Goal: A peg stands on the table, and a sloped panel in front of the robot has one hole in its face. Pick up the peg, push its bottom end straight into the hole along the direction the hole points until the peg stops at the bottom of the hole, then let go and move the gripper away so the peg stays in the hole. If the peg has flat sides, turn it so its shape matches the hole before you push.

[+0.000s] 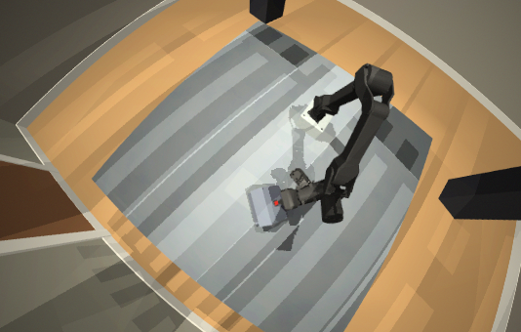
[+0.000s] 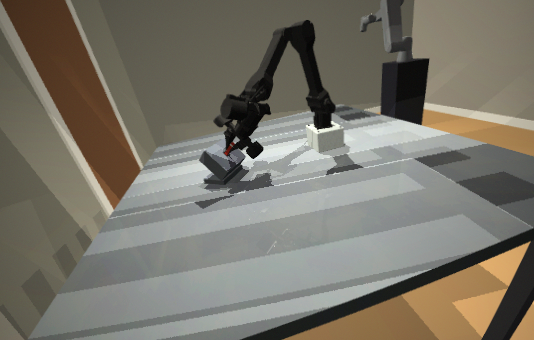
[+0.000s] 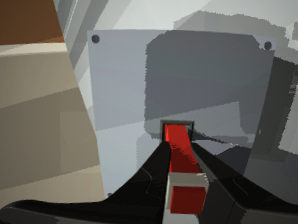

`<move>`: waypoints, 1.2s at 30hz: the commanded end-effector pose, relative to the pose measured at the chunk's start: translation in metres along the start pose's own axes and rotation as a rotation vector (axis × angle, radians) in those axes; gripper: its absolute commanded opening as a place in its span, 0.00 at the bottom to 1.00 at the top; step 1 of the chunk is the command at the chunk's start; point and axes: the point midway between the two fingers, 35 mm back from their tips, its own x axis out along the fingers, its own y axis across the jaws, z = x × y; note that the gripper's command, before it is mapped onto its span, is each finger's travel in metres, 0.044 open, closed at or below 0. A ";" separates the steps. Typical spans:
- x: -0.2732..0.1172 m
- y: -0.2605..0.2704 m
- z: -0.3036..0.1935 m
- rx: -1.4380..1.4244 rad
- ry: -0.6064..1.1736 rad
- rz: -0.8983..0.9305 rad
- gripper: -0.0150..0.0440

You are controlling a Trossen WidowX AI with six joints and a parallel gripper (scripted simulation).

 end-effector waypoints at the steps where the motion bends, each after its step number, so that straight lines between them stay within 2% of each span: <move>1: 0.000 0.000 0.000 0.000 0.000 0.000 0.25; 4: 0.000 0.000 0.000 0.000 0.000 0.000 0.25; 21: -0.005 0.000 -0.001 -0.001 0.000 -0.002 1.00; 36: -0.037 -0.001 -0.005 -0.006 -0.001 -0.011 1.00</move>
